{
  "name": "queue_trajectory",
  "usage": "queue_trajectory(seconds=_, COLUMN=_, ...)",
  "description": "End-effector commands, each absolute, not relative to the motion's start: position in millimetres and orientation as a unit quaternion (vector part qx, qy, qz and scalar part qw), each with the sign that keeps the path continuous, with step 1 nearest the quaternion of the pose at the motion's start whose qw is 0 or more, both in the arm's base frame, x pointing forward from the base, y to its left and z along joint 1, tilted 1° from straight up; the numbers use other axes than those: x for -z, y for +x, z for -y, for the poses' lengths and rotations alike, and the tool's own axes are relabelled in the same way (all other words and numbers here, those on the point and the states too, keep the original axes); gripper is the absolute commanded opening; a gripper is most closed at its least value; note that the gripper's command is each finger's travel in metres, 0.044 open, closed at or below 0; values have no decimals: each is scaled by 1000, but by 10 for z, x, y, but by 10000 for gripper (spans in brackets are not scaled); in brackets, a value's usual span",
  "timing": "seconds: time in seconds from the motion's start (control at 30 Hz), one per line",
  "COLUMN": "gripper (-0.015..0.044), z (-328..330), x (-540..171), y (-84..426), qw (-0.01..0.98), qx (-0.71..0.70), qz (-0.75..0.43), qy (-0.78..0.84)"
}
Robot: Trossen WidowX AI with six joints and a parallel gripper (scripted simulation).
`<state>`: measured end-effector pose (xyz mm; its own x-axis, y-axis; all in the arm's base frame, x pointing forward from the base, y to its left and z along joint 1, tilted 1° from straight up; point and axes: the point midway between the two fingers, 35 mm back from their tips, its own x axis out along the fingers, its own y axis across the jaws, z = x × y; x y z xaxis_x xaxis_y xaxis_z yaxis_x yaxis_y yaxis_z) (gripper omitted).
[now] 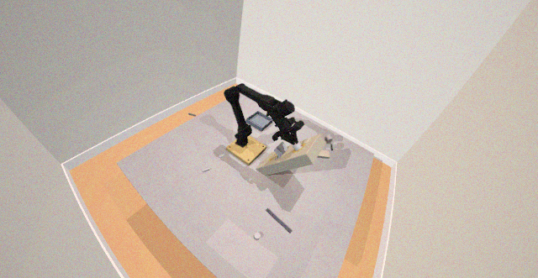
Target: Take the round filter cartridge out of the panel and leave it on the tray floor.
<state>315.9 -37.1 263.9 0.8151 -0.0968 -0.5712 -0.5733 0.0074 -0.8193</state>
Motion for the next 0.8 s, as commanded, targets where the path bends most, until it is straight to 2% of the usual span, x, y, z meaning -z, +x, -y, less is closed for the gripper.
queue_trajectory(seconds=0.0, gripper=0, z=351, x=-2808, y=2922, qw=675, qx=-171, qz=-248, qy=-673)
queue_trajectory(seconds=0.27, gripper=0, z=341, x=-2831, y=2834, qw=678, qx=-170, qz=-249, qy=-670)
queue_trajectory(seconds=0.77, gripper=0, z=315, x=-2412, y=2610, qw=678, qx=-171, qz=-250, qy=-669)
